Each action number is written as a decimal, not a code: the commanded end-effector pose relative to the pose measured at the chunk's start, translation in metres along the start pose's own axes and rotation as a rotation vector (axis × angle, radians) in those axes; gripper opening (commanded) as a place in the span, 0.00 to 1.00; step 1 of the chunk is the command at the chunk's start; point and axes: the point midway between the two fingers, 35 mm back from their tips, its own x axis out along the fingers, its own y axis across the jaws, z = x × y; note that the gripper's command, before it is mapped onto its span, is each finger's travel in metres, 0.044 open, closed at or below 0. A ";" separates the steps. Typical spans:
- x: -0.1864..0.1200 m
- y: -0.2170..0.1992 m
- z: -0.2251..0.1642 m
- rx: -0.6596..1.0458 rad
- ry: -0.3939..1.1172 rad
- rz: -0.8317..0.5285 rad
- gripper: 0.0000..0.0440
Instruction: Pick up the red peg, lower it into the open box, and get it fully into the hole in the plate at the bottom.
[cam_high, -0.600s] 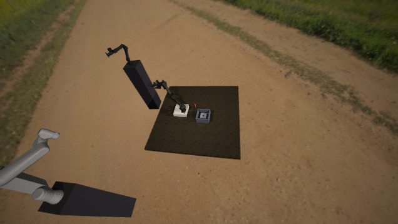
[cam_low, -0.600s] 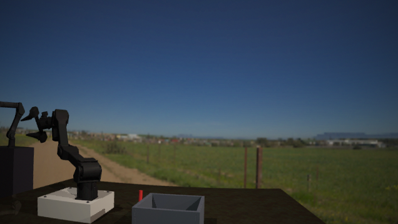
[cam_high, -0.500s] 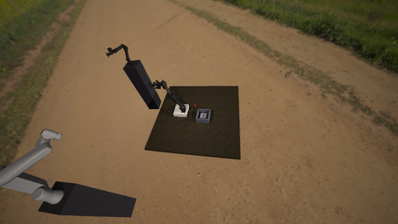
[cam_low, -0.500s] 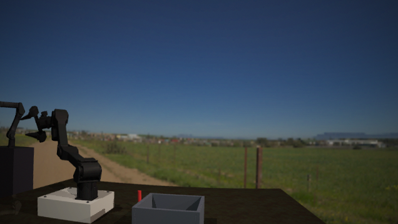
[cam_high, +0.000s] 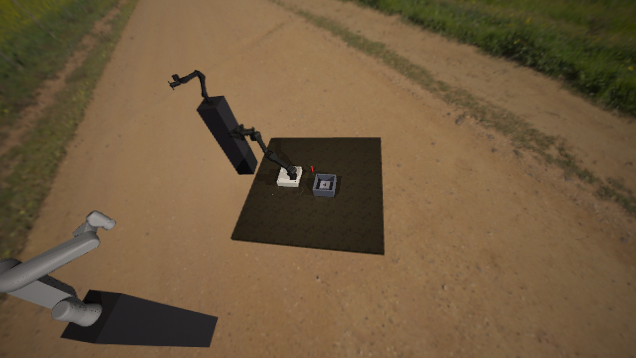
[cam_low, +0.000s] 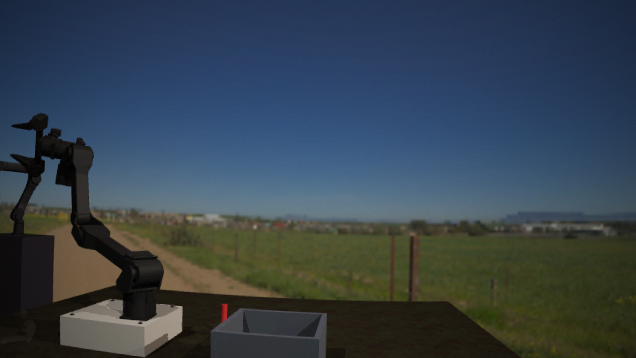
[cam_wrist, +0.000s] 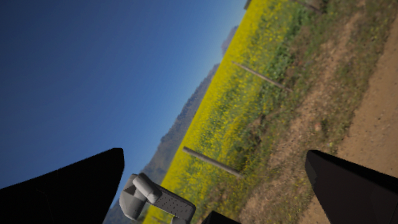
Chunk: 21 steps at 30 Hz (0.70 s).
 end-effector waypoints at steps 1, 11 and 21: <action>-0.003 0.064 -0.016 0.009 -0.018 0.137 1.00; -0.044 0.200 -0.064 -0.004 0.009 0.469 1.00; -0.125 0.309 -0.127 -0.050 0.106 0.797 1.00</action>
